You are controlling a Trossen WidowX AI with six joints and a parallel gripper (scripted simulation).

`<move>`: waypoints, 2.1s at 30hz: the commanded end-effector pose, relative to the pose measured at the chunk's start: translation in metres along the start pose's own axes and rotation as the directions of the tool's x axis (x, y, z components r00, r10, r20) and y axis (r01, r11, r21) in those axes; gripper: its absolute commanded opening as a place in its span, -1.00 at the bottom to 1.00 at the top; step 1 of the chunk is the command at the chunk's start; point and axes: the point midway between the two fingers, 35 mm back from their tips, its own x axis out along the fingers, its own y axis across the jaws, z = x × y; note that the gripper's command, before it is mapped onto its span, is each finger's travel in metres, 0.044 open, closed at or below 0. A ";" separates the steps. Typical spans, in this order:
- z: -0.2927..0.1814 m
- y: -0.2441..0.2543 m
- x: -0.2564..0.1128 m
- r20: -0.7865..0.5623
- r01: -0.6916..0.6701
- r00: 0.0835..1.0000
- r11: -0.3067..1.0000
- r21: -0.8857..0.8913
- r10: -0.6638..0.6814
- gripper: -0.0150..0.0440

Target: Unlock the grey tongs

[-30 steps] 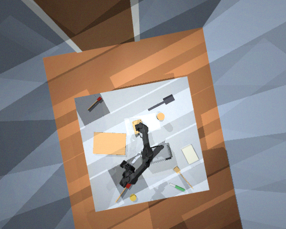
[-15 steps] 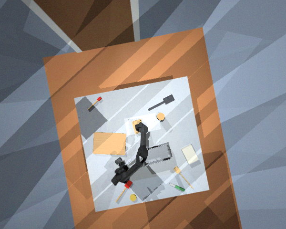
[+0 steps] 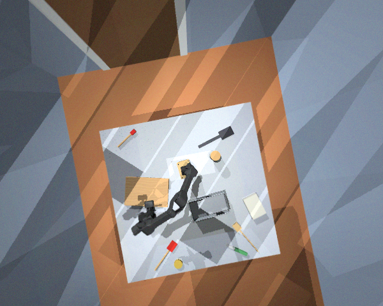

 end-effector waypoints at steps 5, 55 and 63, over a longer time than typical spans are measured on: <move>0.041 -0.049 -0.003 0.016 -0.006 1.000 0.961 0.277 0.001 -1.00; 0.084 -0.129 0.007 0.428 0.098 0.755 0.730 0.677 -0.498 -1.00; 0.076 -0.122 -0.003 0.562 0.072 0.586 0.729 0.681 -0.583 -1.00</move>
